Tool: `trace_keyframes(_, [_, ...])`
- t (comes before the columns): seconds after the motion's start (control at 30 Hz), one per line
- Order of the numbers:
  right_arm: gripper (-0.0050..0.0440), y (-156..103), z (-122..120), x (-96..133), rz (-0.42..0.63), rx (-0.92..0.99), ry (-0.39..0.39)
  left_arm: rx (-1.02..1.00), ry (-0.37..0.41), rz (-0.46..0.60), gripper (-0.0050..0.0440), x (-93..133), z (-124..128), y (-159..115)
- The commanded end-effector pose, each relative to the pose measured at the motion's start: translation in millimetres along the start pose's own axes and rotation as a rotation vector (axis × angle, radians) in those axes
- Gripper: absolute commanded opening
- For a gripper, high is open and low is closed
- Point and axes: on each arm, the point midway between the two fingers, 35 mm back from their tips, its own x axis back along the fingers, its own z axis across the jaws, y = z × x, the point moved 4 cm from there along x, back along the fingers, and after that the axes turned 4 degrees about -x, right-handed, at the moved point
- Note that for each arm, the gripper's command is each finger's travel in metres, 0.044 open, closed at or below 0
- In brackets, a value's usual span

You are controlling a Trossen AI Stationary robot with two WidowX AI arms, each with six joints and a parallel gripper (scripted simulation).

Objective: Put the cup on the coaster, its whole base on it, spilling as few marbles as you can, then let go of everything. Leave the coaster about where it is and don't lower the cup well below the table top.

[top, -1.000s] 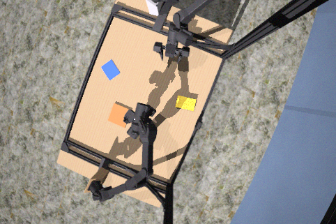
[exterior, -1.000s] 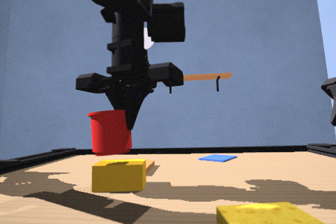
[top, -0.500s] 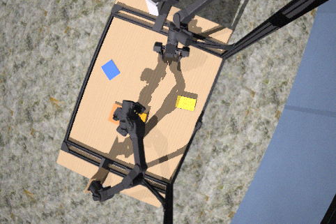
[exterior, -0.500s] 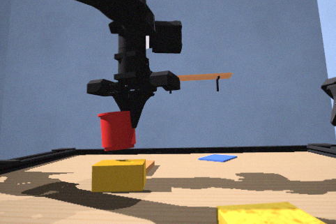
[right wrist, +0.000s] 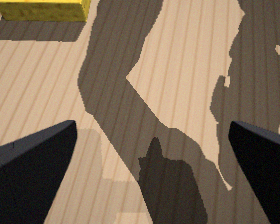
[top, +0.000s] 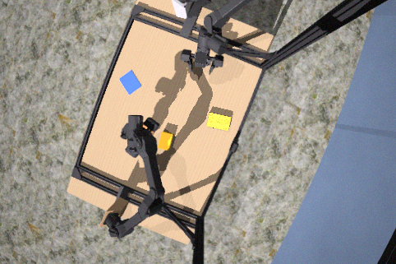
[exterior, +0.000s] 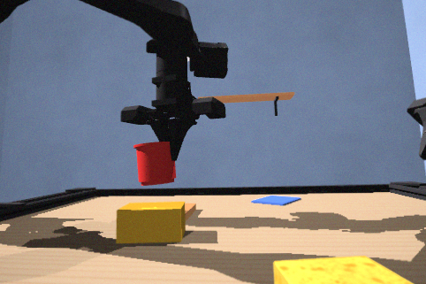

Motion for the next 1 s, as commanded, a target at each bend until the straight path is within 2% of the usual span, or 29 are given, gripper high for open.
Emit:
trace_keyframes(0.0, [0.0400,0,0,0,-0.002,-0.001,0.002,0.003,-0.003,-0.003,0.0000,4,8,18])
trace_keyframes(0.13, [0.0400,0,0,0,-0.002,-0.001,0.002,0.003,-0.003,-0.003,0.0000,5,13,30])
trace_keyframes(0.33, [0.0400,0,0,0,-0.002,-0.001,0.002,0.003,-0.003,-0.003,0.0000,4,14,32])
trace_keyframes(0.97, [0.0400,0,0,0,-0.002,-0.001,0.002,0.003,-0.003,-0.004,0.0000,-23,14,33])
